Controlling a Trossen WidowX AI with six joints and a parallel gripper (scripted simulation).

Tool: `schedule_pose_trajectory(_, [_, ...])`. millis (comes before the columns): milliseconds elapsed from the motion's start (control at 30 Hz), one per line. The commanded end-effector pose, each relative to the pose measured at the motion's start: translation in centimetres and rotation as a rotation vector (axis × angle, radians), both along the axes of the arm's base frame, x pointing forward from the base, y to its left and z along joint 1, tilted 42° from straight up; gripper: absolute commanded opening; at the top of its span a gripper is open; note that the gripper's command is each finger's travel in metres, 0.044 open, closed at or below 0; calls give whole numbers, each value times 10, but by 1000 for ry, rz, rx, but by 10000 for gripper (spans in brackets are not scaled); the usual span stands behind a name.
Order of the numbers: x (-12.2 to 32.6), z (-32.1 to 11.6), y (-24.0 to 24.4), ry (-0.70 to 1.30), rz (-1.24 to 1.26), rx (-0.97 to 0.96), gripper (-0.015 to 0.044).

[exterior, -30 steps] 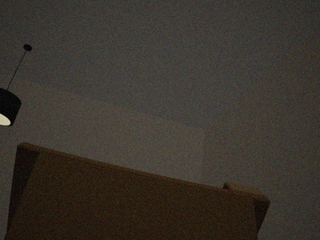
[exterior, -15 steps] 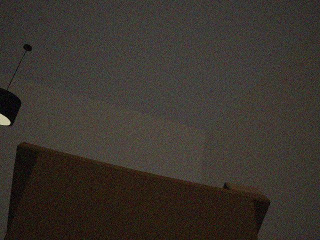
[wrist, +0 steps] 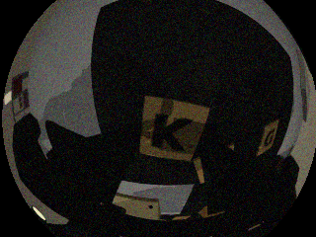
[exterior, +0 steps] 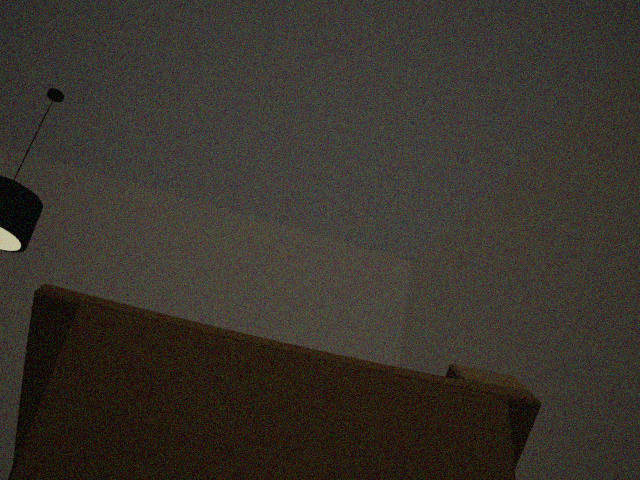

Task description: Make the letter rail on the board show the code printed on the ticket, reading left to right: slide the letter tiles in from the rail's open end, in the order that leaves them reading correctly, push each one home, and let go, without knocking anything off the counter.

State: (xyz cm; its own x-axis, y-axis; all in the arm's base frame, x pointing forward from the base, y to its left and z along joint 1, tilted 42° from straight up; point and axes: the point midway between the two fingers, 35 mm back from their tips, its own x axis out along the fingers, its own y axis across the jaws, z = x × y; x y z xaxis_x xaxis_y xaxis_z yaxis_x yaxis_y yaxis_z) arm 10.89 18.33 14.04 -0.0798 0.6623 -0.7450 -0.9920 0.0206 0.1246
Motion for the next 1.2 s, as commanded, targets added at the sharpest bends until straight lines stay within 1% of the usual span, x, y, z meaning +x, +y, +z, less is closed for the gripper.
schedule_pose_trajectory(0, [0,2,-2,-1,3,2,0])
schedule_pose_trajectory(1000, [3,17,-17,-1,3,1,0])
schedule_pose_trajectory(1167, [13,17,-17,0,-33,6,0])
